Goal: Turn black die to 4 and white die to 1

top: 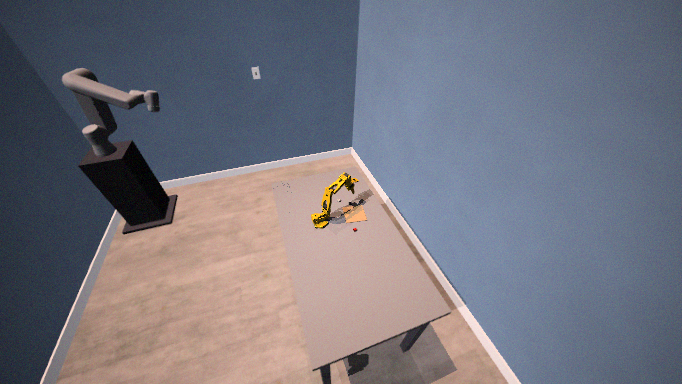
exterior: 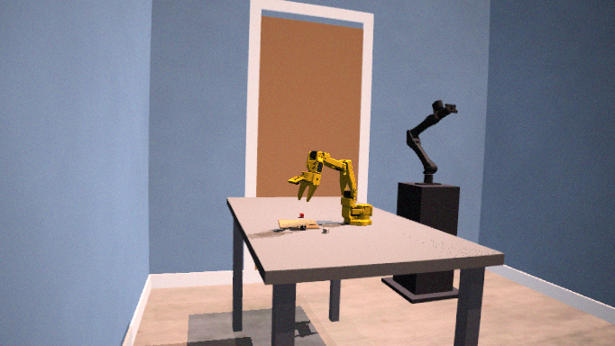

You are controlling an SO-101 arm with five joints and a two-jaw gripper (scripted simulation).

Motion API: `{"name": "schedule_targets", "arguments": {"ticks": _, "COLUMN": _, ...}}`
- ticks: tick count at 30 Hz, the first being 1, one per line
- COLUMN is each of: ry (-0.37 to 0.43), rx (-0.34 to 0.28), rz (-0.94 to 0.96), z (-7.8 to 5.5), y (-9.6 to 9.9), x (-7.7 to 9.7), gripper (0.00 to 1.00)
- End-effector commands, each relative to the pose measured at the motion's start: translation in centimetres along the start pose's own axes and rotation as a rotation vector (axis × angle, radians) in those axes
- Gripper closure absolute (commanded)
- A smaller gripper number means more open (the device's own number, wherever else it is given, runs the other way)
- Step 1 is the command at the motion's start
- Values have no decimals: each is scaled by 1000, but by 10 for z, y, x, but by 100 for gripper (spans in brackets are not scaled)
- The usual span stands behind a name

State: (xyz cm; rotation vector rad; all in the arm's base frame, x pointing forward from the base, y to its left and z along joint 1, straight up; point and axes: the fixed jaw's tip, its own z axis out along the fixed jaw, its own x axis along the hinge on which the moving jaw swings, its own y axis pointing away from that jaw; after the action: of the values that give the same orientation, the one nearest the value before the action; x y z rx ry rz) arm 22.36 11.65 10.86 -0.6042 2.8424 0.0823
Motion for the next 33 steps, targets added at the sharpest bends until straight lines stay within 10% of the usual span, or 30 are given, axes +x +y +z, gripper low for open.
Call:
{"name": "schedule_targets", "arguments": {"ticks": 1, "ry": 31, "rx": 2, "rz": 2, "z": 8, "y": -2, "x": 0, "gripper": 75}}
{"name": "schedule_targets", "arguments": {"ticks": 10, "ry": 210, "rx": 6, "rz": 2, "z": 44, "y": -3, "x": 16, "gripper": 75}}
{"name": "schedule_targets", "arguments": {"ticks": 33, "ry": 198, "rx": 7, "rz": 5, "z": 45, "y": -7, "x": 12, "gripper": 75}}
